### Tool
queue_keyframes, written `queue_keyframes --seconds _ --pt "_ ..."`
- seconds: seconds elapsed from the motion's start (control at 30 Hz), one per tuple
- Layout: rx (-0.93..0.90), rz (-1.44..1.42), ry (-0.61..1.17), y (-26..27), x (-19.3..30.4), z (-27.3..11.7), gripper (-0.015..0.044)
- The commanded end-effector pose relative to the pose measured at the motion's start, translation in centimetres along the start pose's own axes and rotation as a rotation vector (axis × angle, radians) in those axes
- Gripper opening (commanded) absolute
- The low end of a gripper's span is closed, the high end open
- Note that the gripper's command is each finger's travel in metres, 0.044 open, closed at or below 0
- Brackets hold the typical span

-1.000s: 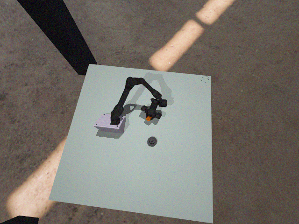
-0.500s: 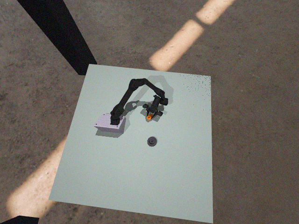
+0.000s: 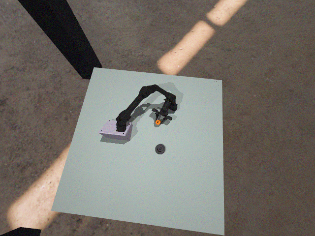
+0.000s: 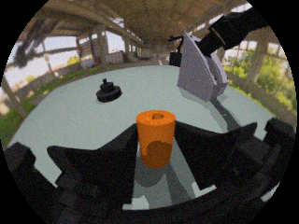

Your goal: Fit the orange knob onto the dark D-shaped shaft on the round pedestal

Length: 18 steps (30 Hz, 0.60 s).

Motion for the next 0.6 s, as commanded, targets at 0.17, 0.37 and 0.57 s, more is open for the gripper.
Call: queue_keyframes --seconds 0.17,0.37,0.57 --pt "0.000 0.000 -0.013 -0.01 0.11 -0.19 0.0205" --pt "0.000 0.000 -0.013 -0.01 0.11 -0.19 0.0260" --pt "0.000 0.000 -0.013 -0.01 0.11 -0.19 0.0260"
Point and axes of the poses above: the point midway between the two fingers, 35 mm back from their tips, its own z axis out along the fingers, its own y axis across the jaws, x = y × z, the point moved 1 cm from there along -z, back along the fingers, and after that the axes turned 1 degree about -z, right-handed, at the moved point
